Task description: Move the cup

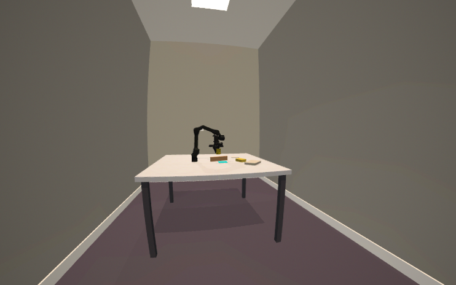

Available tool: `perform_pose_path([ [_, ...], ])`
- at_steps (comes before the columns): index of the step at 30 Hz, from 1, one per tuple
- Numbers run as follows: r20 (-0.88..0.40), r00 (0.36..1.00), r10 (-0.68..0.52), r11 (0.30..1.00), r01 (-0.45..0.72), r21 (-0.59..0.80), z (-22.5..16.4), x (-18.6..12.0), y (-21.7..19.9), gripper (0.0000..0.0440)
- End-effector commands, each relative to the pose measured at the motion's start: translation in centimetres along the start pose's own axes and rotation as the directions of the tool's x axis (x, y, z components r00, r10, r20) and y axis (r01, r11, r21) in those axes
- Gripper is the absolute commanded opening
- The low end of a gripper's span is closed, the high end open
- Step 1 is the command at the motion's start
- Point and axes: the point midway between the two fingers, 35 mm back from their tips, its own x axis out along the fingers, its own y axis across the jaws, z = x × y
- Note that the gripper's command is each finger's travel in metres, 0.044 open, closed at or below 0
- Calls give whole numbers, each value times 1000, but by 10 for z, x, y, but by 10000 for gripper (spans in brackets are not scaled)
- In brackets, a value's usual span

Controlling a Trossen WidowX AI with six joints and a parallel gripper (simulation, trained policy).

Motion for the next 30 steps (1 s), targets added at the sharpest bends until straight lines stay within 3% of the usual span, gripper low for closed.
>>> perform_pose_path([
  [1,5,1000,28,999,-28,35,7,-10,2,12],
  [15,66,991,118,980,-127,156,55,-30,4,0],
  [30,136,979,153,947,-185,261,111,-18,-4,0],
])
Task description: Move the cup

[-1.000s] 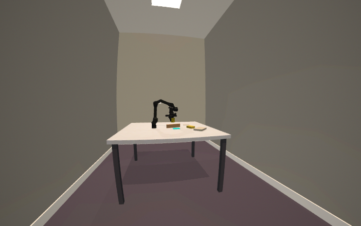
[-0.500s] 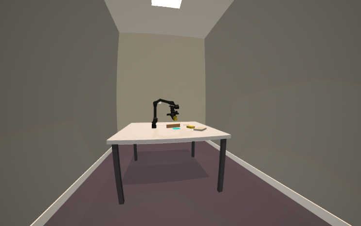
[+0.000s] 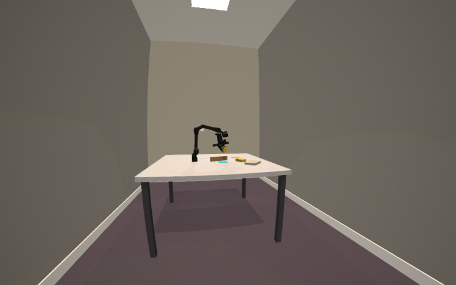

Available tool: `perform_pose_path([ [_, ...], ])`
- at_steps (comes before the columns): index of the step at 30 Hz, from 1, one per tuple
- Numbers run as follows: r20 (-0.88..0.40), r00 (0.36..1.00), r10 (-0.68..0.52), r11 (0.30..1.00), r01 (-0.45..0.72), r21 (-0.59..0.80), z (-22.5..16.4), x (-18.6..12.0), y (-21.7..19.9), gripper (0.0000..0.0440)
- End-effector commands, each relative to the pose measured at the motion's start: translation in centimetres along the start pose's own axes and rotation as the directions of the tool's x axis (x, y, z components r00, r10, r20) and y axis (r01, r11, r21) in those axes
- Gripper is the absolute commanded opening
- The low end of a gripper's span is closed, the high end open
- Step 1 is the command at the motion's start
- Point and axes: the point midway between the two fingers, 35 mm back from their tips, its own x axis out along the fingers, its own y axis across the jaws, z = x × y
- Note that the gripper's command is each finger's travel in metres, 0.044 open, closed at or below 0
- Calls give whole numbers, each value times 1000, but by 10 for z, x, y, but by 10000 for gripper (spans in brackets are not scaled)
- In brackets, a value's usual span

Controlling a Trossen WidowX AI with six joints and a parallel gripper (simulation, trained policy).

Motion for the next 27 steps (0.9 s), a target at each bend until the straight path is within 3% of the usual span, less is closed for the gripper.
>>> perform_pose_path([
  [1,12,1000,-4,1000,4,18,10,8,-2,0],
  [13,37,999,-9,996,6,85,37,37,-13,0],
  [27,34,998,-44,990,39,135,43,72,-37,21],
])
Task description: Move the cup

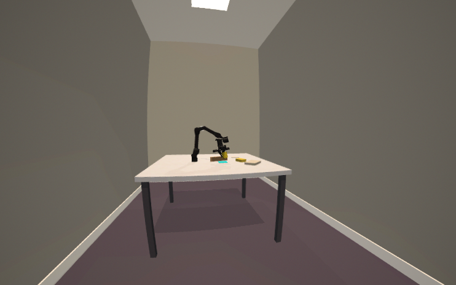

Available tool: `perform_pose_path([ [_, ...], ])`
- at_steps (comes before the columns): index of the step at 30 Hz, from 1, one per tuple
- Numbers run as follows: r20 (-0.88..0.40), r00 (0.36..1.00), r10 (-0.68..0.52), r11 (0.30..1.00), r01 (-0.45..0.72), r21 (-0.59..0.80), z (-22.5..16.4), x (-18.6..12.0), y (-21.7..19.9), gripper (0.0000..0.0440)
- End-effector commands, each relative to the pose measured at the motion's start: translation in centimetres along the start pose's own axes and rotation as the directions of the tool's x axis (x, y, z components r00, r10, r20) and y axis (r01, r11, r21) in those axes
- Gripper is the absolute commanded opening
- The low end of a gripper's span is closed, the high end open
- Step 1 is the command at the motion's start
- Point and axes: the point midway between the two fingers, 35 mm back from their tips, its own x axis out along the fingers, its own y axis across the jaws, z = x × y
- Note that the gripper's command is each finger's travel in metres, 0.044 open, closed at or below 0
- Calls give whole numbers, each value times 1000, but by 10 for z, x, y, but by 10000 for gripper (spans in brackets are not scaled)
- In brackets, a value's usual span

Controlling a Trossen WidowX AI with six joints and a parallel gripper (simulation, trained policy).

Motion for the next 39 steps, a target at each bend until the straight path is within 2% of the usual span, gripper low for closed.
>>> perform_pose_path([
  [1,0,1000,-19,1000,19,8,0,8,-8,27],
  [8,-5,999,-50,998,50,34,2,20,-21,71],
  [13,-1,1000,-13,998,13,62,7,17,-18,162],
  [22,-7,999,43,995,-42,86,10,3,-19,187],
  [34,-7,994,112,985,-110,132,15,-30,-23,242],
  [38,7,990,143,979,-142,145,21,-45,-23,281],
  [39,10,989,148,978,-148,149,22,-48,-23,306],
])
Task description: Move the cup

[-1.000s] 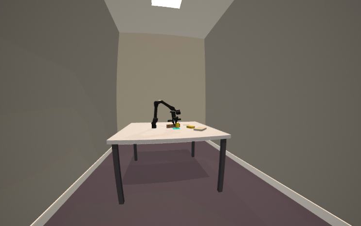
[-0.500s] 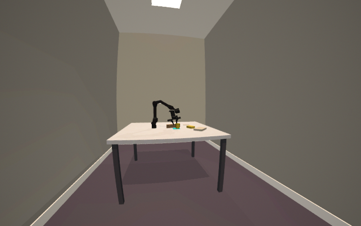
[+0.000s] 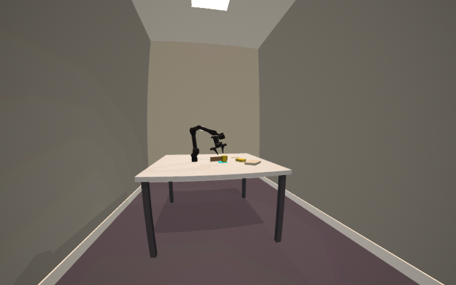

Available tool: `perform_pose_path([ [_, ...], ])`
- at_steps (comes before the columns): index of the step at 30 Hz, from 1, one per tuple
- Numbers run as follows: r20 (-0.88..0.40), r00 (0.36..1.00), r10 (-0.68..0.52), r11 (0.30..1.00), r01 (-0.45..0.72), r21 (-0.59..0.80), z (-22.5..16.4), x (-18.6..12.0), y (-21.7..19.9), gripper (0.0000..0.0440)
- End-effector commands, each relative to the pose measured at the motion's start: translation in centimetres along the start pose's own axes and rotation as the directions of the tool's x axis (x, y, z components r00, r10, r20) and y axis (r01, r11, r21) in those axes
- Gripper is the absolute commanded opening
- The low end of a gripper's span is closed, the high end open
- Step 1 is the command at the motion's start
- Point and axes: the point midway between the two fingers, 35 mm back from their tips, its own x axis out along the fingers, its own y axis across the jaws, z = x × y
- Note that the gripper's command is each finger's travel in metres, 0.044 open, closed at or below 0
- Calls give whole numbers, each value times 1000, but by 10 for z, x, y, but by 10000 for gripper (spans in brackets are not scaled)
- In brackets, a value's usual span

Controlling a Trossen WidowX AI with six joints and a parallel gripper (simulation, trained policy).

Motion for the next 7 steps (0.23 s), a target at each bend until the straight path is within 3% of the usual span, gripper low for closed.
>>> perform_pose_path([
  [1,6,1000,30,999,-31,18,5,-13,4,327],
  [7,19,998,59,997,-60,51,14,-31,9,440],
])
